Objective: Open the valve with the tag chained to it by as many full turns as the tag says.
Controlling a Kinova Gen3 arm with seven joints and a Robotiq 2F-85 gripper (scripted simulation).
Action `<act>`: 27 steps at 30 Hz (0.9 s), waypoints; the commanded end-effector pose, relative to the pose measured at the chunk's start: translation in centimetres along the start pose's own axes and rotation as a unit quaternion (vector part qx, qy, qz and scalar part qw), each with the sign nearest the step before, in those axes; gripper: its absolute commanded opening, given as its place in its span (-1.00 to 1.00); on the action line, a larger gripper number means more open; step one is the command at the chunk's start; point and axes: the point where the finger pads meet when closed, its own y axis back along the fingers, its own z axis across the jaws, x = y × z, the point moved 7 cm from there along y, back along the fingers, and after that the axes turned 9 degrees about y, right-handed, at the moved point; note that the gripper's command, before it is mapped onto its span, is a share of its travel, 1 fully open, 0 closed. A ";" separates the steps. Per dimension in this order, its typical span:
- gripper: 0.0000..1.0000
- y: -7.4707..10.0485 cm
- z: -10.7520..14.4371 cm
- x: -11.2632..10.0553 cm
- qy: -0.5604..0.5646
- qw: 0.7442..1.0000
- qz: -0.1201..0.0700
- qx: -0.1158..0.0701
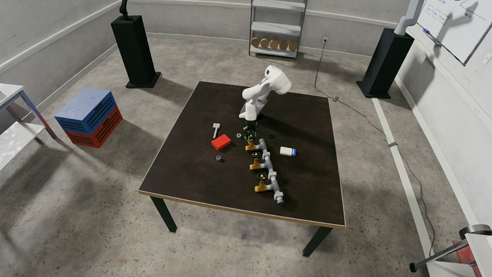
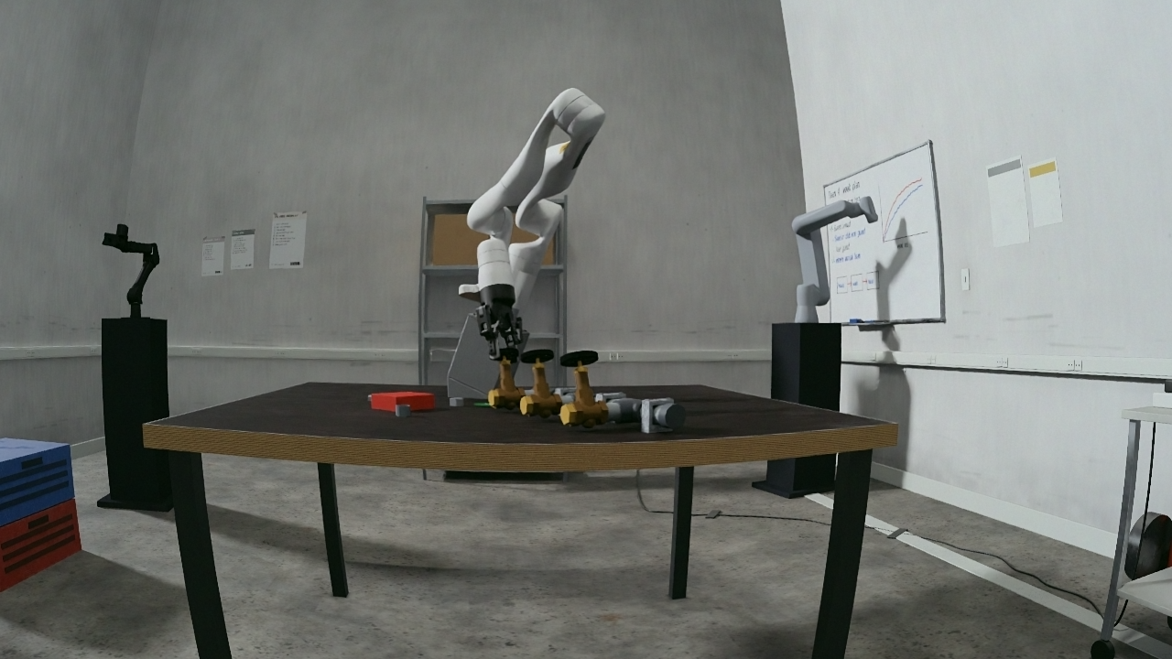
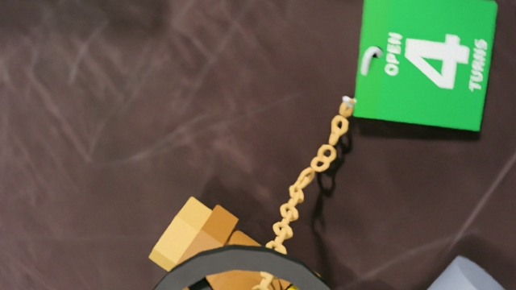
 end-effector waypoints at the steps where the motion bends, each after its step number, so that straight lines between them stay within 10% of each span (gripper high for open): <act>1: 0.37 0.0 0.0 0.0 0.036 0.999 -0.003 0.006; 27: 0.37 0.0 0.0 0.0 0.239 0.971 -0.001 0.006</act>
